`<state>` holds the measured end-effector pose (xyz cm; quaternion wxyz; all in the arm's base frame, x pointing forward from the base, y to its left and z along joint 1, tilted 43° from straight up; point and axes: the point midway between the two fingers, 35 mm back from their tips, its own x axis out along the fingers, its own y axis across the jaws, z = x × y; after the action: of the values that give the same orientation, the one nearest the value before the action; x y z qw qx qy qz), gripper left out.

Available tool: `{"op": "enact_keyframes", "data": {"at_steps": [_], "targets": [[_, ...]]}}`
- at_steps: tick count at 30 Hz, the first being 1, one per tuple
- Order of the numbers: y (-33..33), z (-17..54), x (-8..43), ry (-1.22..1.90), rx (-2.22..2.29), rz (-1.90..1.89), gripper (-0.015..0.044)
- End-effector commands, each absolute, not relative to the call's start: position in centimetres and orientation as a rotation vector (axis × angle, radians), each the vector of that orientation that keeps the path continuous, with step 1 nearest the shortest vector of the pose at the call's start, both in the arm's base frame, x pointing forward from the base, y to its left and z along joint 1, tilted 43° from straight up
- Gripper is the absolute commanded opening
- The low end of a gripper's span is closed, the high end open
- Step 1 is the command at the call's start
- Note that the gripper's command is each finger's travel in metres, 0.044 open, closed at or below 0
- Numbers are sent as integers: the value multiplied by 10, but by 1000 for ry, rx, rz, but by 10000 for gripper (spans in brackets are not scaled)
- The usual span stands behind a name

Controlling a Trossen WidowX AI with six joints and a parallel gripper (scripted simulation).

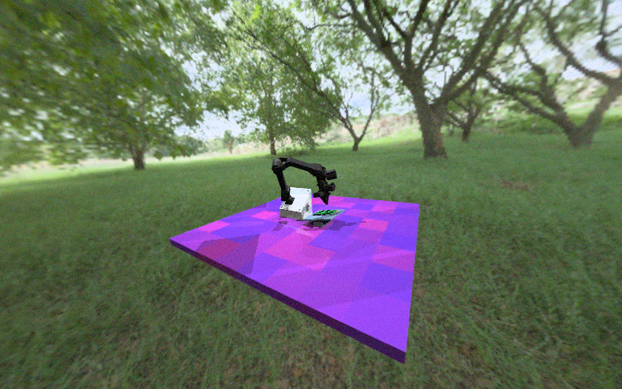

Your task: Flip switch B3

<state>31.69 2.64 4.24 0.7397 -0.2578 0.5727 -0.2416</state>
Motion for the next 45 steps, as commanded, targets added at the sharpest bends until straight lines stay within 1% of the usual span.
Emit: {"op": "enact_keyframes", "data": {"at_steps": [1, 21, 45], "targets": [[9, 27, 318, 1286, -575, -547, 0], [-7, 10, 323, 1286, -575, -547, 0], [-8, 10, 323, 1286, -575, -547, 0]]}}
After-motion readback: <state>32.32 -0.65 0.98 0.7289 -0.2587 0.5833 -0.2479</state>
